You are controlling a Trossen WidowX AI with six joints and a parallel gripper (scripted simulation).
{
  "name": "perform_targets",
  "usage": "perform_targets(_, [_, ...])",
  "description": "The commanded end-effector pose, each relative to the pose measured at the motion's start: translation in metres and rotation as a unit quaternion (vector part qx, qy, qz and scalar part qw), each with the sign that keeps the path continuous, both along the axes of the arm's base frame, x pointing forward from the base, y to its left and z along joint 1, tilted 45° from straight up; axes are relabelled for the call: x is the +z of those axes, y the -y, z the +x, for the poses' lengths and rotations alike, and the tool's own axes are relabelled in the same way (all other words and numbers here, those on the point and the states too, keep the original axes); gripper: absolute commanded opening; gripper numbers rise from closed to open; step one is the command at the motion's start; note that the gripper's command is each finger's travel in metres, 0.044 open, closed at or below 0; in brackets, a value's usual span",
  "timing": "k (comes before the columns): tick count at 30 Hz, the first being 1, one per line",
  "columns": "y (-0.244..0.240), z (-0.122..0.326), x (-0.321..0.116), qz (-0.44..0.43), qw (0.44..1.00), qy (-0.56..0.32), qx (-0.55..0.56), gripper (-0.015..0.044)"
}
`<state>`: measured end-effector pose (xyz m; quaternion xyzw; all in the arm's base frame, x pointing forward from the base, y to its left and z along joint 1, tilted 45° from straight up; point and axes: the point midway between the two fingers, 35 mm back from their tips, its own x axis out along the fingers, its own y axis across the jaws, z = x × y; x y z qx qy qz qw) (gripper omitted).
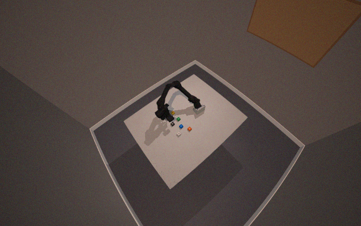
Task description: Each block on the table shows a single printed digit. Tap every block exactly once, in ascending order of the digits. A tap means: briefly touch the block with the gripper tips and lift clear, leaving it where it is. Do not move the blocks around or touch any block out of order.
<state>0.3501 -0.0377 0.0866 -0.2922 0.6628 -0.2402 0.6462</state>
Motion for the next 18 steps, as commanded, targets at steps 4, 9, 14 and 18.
perform_targets(4, [0.008,-0.001,-0.007,-0.003,1.0,-0.002,0.001,0.002])
perform_targets(9, [0.013,-0.001,-0.013,-0.003,1.0,-0.002,0.001,0.002])
perform_targets(14, [0.019,-0.001,-0.018,-0.003,1.0,-0.002,0.001,0.002])
perform_targets(18, [0.021,-0.001,-0.02,-0.004,1.0,-0.002,0.001,0.002])
